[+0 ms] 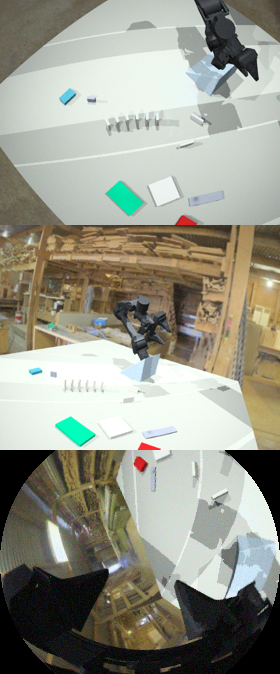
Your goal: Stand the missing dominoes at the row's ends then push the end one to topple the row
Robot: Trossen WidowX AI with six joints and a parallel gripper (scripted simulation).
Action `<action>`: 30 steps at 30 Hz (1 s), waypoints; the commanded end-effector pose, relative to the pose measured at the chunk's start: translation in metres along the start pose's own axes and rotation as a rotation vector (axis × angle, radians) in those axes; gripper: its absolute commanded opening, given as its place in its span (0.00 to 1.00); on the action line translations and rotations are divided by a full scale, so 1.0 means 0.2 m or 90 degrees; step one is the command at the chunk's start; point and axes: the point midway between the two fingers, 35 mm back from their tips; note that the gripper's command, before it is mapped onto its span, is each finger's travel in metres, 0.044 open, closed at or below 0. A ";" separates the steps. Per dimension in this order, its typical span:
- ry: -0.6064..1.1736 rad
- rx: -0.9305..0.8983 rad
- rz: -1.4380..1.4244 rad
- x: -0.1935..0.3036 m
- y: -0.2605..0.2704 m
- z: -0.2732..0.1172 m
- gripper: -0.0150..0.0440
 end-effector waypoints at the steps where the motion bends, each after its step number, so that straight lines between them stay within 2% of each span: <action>1: -0.120 0.117 0.146 -0.26 -0.09 0.07 1.00; 8: -0.357 0.322 0.367 -0.68 -0.32 0.11 1.00; 14: -0.545 0.459 0.466 -0.93 -0.51 0.09 1.00; 22: -0.550 0.462 0.467 -0.93 -0.54 0.12 1.00; 30: -0.552 0.463 0.467 -1.05 -0.78 0.25 1.00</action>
Point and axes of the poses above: the point midway between the two fingers, 35 mm back from their tips, its own z axis out along the fingers, its own y axis across the jaws, x = y × z, and after that the axes turned 4 degrees about -z, right-handed
